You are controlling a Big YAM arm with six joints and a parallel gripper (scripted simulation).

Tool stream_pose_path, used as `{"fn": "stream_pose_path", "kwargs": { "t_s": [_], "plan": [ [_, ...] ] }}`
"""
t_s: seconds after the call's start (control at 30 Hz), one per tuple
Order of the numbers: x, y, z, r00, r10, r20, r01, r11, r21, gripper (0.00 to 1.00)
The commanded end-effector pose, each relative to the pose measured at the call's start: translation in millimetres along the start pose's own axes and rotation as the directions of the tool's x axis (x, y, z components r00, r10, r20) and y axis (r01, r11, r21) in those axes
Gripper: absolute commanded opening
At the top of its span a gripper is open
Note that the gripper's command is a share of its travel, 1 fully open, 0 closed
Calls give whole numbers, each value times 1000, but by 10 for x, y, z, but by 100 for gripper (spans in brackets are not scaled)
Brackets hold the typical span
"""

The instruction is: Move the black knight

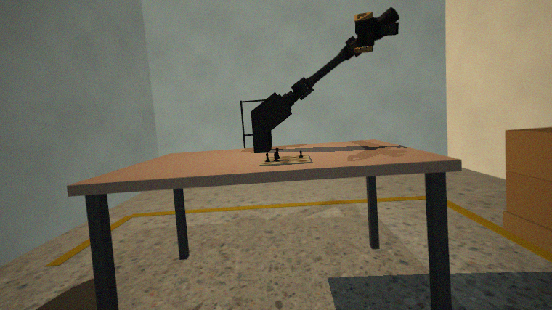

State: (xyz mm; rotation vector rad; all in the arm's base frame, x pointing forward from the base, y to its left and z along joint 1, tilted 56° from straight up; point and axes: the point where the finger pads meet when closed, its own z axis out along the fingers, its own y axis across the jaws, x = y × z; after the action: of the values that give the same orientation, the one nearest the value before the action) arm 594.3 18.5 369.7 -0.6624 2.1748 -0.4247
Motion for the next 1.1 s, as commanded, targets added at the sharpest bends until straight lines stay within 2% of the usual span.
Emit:
{"fn": "stream_pose_path", "kwargs": {
  "t_s": [0.0, 0.07, 0.1, 0.13, 0.17, 0.2, 0.23, 0.27, 0.3, 0.33, 0.37, 0.4, 0.43, 0.47, 0.5, 0.53, 0.57, 0.63, 0.67, 0.7, 0.73, 0.77, 0.8, 0.83, 0.9, 0.93, 1.0, 1.07],
  "plan": [
    [420, 139, 545, 974, 214, -80, -221, 970, -99, 100],
    [420, 139, 545, 974, 214, -80, -221, 970, -99, 100],
    [722, 438, 926, 946, 290, -147, -315, 930, -191, 100],
    [723, 439, 927, 946, 290, -147, -315, 930, -191, 100],
    [917, 713, 1109, 914, 344, -214, -393, 881, -263, 100],
    [999, 735, 1198, 904, 361, -227, -415, 870, -268, 100],
    [999, 735, 1198, 904, 361, -227, -415, 870, -268, 100],
    [1237, 1022, 1379, 858, 413, -307, -502, 801, -325, 100],
    [1280, 1032, 1418, 849, 424, -317, -517, 791, -326, 100],
    [1462, 1294, 1516, 810, 446, -380, -575, 732, -366, 100],
    [1556, 1322, 1589, 778, 473, -413, -617, 699, -362, 100],
    [1700, 1559, 1632, 751, 475, -459, -651, 650, -392, 100],
    [1821, 1600, 1714, 712, 498, -495, -693, 611, -383, 100],
    [1821, 1600, 1714, 696, 507, -508, -709, 596, -376, 100],
    [2070, 1861, 1797, 640, 510, -575, -762, 521, -385, 100],
    [2071, 1862, 1796, 603, 525, -601, -792, 488, -368, 100],
    [2298, 2102, 1843, 556, 513, -654, -826, 425, -370, 100],
    [2298, 2102, 1843, 556, 513, -654, -826, 425, -370, 100],
    [2502, 2319, 1861, 432, 509, -744, -900, 301, -316, 100],
    [2502, 2319, 1861, 403, 514, -757, -913, 276, -299, 100],
    [2679, 2508, 1861, 338, 490, -803, -940, 206, -270, 100],
    [2679, 2508, 1861, 306, 492, -815, -952, 181, -247, 100],
    [2829, 2671, 1848, 245, 463, -852, -970, 118, -214, 100],
    [2829, 2671, 1848, 214, 462, -861, -977, 97, -191, 100],
    [3058, 2922, 1802, 105, 403, -909, -993, -8, -119, 100],
    [3058, 2922, 1802, 61, 394, -917, -996, -36, -82, 100],
    [3205, 3084, 1755, -41, 335, -941, -993, -120, 1, 100],
    [3284, 3172, 1728, -104, 296, -949, -984, -168, 55, 100]
  ]
}}
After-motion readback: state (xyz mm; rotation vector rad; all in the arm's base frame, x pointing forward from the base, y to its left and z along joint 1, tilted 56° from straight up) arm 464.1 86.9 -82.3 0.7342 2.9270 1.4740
